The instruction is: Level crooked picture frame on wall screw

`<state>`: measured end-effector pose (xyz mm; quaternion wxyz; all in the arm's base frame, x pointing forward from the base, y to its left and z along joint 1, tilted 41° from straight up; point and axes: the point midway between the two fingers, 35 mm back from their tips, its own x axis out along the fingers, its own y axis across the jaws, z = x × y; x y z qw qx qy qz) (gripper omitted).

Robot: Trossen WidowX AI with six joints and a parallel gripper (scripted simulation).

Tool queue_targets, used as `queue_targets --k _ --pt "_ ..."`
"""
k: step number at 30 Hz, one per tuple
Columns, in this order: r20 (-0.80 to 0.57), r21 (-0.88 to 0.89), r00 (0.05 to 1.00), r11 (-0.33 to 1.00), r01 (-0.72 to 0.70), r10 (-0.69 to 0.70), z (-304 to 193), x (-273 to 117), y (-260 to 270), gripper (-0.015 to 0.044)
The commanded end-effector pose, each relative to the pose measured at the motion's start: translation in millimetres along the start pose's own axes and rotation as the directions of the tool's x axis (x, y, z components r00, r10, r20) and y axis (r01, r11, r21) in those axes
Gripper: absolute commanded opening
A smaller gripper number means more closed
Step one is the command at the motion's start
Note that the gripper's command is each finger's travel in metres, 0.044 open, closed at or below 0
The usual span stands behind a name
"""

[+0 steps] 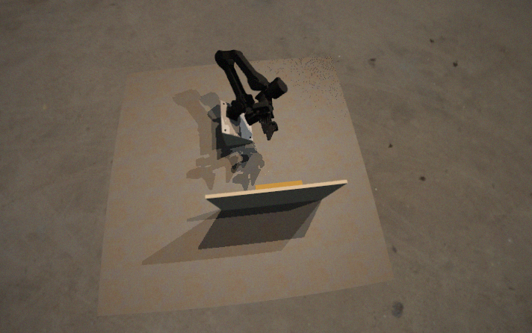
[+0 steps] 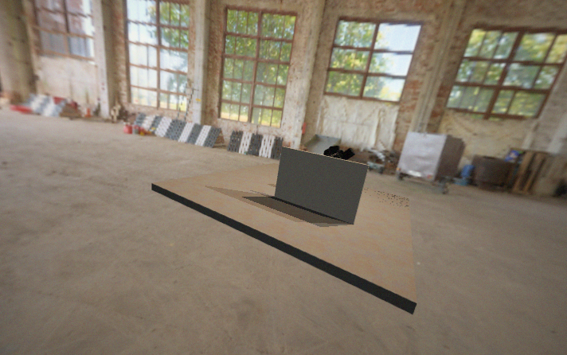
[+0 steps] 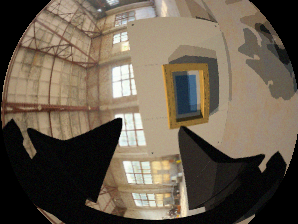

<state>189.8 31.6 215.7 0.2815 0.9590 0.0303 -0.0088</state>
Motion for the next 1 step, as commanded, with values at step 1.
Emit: queue_targets --k 1 --pt "-0.004 0.007 1.000 1.000 0.003 -0.002 -0.9 -0.6 0.5 0.0260"
